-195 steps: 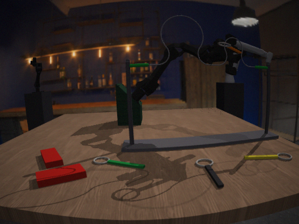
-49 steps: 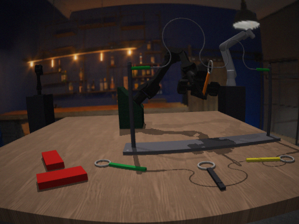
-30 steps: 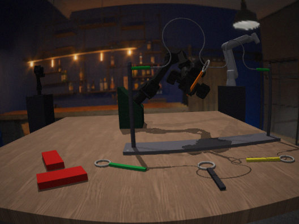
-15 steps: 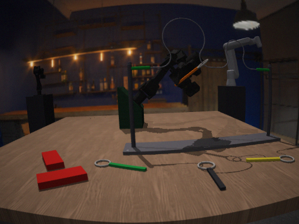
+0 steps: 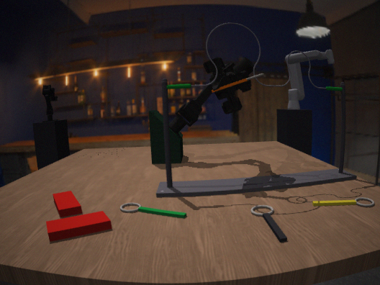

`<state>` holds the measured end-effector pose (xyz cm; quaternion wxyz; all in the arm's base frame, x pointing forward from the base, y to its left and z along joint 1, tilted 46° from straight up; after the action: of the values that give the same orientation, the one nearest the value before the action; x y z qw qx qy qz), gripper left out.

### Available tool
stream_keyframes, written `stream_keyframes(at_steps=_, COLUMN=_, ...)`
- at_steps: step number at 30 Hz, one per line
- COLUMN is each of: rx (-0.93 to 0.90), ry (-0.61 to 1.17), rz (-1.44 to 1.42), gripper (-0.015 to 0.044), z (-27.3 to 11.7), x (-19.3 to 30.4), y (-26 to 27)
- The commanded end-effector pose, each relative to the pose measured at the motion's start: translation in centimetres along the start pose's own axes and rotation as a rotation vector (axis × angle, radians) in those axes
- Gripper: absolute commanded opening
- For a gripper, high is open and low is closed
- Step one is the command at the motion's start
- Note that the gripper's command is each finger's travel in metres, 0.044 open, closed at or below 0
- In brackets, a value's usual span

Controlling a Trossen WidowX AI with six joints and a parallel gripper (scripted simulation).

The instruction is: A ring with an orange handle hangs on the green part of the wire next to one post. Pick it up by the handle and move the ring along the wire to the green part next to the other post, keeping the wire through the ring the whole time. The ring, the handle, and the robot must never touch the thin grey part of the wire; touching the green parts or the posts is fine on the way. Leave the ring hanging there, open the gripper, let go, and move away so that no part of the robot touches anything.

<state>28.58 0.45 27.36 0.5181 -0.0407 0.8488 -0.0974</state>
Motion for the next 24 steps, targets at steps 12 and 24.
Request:
stream_keyframes(at_steps=12, rx=0.184, ry=0.004, rz=-0.313, gripper=-0.015, z=-1.0, x=-1.7, y=-3.6)
stream_keyframes(at_steps=24, rx=0.314, ry=0.007, rz=-0.544, gripper=-0.015, z=-2.2, x=-3.7, y=-5.7)
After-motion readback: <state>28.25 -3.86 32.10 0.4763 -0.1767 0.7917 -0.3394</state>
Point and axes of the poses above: the point midway between the two fingers, 35 mm back from their tips, its own z axis out along the fingers, its own y axis across the jaws, x = y × z, the point moved 7 cm from there along -z, back along the fingers, and after that the axes turned 12 degrees about z, right-handed, at the moved point
